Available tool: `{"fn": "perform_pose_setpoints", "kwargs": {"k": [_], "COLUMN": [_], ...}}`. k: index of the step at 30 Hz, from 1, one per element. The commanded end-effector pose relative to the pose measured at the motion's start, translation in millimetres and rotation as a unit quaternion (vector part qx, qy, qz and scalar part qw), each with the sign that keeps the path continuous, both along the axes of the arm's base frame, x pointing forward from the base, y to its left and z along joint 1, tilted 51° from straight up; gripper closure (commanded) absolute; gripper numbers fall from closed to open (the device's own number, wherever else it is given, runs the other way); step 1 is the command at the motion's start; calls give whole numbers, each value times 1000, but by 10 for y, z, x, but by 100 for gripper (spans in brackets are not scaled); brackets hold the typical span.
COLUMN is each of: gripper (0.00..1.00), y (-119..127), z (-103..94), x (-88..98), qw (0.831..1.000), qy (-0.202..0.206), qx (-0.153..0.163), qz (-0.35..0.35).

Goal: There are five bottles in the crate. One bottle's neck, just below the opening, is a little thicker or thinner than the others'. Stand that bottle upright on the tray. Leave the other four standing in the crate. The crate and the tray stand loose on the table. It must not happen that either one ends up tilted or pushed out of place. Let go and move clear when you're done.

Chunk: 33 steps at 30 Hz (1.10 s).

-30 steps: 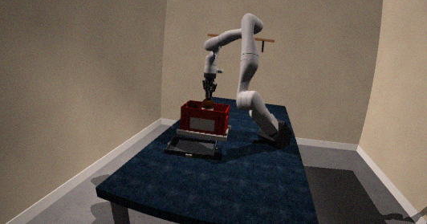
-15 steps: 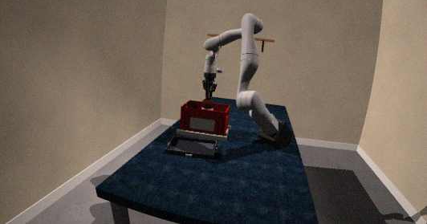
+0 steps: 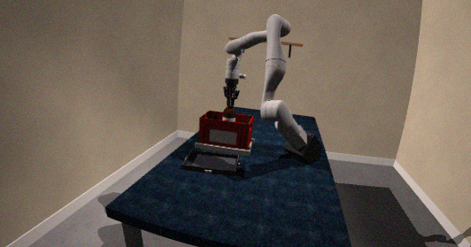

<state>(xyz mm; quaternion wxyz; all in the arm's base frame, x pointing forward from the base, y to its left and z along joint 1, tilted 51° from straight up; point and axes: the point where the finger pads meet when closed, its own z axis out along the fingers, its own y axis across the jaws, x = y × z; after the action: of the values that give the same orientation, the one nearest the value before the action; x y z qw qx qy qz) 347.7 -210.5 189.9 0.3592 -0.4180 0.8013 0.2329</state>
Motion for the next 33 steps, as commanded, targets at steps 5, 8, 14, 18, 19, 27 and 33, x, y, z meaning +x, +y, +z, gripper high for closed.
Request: {"fn": "perform_pose_setpoints", "kwargs": {"k": [5,8,14,18,19,27,33], "gripper": [100,100,100,100,100,100,100], "y": [-57,-82,-129,-155,-155,-188,-201], "z": [38,61,106,131,131,162,174], "x": [-19,-33,-60,-76,-76,-95,-102], "qw": [1000,1000,1000,1000,1000,1000,1000], "qy": [0,0,0,0,0,0,0], "qx": [-1,-1,-1,-1,-1,-1,-1], "qz": [-3,-3,-3,-3,-3,-3,-3]}}
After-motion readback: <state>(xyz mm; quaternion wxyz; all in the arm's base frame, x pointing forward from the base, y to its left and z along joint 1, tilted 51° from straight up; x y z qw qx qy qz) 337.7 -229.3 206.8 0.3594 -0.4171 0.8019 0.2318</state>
